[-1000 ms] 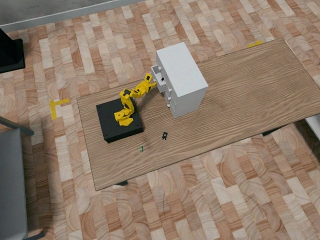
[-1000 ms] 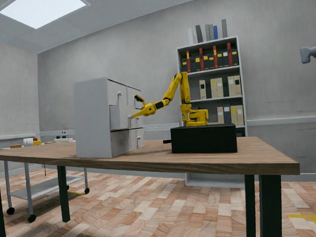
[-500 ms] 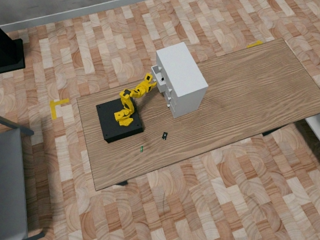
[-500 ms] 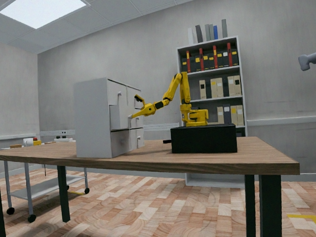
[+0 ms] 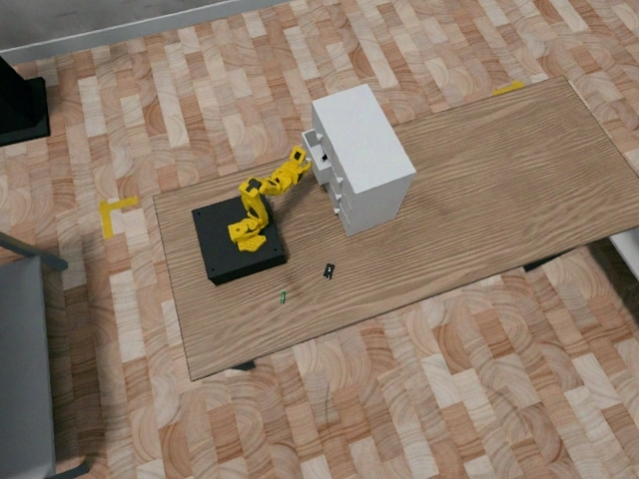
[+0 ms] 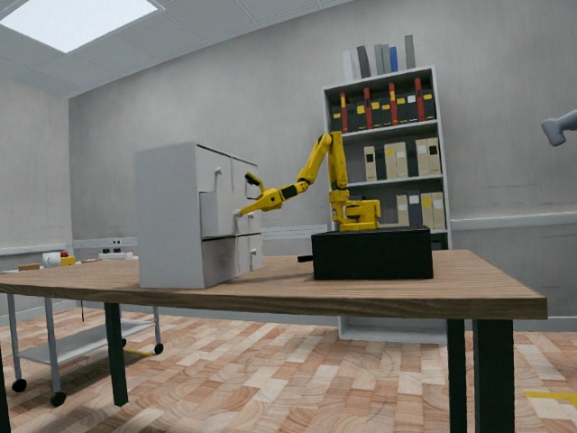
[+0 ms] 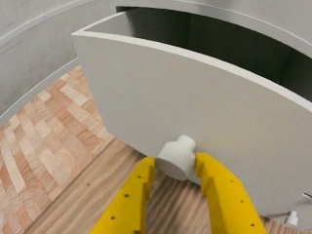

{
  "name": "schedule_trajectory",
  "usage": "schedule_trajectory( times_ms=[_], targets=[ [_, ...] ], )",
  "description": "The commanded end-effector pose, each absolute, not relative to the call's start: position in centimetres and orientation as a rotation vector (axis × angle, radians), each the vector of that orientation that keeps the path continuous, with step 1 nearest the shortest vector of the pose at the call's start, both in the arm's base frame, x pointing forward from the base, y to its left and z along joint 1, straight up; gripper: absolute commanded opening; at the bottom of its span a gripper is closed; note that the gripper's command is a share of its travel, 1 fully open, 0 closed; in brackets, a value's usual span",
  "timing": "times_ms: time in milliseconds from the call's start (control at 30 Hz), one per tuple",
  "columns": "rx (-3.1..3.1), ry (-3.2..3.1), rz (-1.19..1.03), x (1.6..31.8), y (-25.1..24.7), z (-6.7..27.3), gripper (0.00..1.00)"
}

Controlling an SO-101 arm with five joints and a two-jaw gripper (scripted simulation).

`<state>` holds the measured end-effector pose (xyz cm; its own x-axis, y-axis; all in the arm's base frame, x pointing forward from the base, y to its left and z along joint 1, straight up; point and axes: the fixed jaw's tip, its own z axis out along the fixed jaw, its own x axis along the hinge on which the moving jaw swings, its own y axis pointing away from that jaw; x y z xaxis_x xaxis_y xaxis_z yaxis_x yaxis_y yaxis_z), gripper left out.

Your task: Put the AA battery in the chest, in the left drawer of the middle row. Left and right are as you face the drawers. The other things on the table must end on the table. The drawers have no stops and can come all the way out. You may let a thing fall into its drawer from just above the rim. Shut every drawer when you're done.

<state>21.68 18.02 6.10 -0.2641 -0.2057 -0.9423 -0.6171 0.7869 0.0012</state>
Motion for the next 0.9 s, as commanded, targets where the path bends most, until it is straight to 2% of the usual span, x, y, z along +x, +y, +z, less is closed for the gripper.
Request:
schedule_trajectory(
  times_ms=[0, 467, 867],
  targets=[
    [-0.622, 1.846, 0.45, 21.83, 17.99, 5.92, 0.1],
    [-0.622, 1.846, 0.45, 21.83, 17.99, 5.92, 0.0],
    [-0.622, 1.846, 0.45, 21.83, 17.99, 5.92, 0.0]
  ],
)
